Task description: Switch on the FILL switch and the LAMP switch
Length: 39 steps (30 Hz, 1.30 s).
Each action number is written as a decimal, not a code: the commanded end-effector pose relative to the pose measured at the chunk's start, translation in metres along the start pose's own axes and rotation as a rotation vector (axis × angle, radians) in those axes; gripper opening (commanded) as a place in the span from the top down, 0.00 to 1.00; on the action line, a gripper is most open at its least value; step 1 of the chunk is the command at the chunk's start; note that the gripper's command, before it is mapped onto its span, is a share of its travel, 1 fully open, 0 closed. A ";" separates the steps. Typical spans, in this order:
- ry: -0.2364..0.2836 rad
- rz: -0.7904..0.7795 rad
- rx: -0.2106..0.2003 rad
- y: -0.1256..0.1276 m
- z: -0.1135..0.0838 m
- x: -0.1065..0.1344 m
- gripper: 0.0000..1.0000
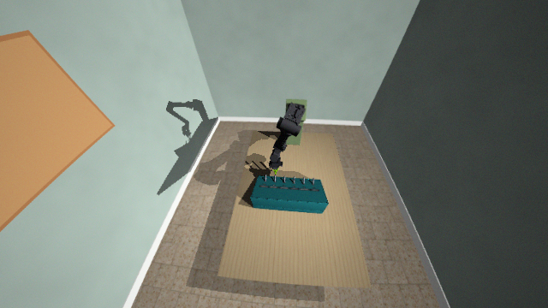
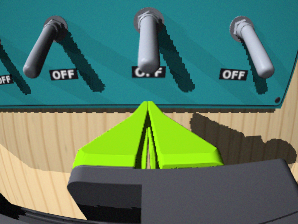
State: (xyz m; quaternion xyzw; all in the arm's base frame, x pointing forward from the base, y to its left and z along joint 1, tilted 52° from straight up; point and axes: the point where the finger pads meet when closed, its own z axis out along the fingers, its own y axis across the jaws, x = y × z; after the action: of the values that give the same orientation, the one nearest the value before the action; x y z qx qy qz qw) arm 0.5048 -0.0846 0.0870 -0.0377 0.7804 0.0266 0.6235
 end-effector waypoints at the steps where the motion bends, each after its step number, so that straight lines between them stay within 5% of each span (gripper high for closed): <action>1: -0.018 0.010 0.009 -0.003 -0.002 -0.010 1.00; 39: -0.020 0.009 0.008 -0.002 -0.002 -0.014 1.00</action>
State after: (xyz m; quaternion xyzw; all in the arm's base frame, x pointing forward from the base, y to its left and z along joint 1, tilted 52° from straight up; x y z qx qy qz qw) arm 0.5051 -0.0846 0.0881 -0.0375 0.7809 0.0268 0.6230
